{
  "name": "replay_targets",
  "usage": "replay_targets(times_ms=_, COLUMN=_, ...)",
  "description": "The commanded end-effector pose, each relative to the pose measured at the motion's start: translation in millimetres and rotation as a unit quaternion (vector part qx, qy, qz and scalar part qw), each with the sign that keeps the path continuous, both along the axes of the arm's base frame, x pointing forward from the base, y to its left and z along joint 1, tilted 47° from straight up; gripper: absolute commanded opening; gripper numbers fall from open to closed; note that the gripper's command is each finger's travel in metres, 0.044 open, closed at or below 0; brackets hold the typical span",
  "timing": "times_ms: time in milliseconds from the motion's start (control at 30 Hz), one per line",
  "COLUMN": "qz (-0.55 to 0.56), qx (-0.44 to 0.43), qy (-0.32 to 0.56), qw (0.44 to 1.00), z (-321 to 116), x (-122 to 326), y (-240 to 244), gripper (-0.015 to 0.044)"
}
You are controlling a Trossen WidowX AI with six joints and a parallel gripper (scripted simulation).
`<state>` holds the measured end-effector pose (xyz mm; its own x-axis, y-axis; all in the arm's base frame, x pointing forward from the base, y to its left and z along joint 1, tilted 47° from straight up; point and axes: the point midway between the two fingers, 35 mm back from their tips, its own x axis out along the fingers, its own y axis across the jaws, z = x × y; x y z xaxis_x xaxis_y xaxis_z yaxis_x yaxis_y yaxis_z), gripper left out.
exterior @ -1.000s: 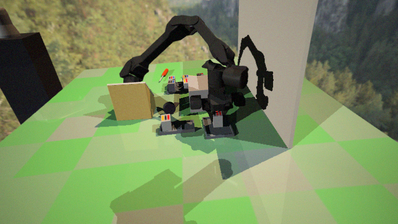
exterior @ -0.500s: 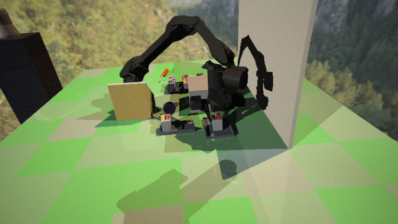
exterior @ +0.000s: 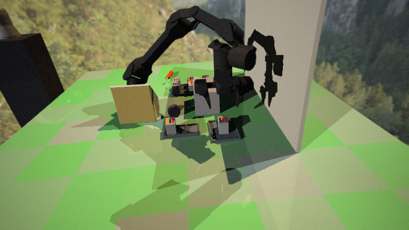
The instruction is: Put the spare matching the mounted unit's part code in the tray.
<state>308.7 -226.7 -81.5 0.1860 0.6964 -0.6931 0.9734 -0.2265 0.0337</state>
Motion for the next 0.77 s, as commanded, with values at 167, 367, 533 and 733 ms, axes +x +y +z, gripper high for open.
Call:
replay_targets(times_ms=167, qz=-0.012, qx=-0.009, qy=-0.008, qw=1.000, z=22.0, x=-8.2, y=-24.2, gripper=0.0440)
replay_targets(times_ms=367, qz=-0.012, qx=-0.009, qy=-0.008, qw=1.000, z=22.0, x=-8.2, y=-24.2, gripper=0.0440)
replay_targets(times_ms=533, qz=-0.012, qx=-0.009, qy=-0.008, qw=1.000, z=22.0, x=-8.2, y=-24.2, gripper=0.0440)
replay_targets(times_ms=733, qz=-0.012, qx=-0.009, qy=-0.008, qw=1.000, z=22.0, x=-8.2, y=-24.2, gripper=0.0440)
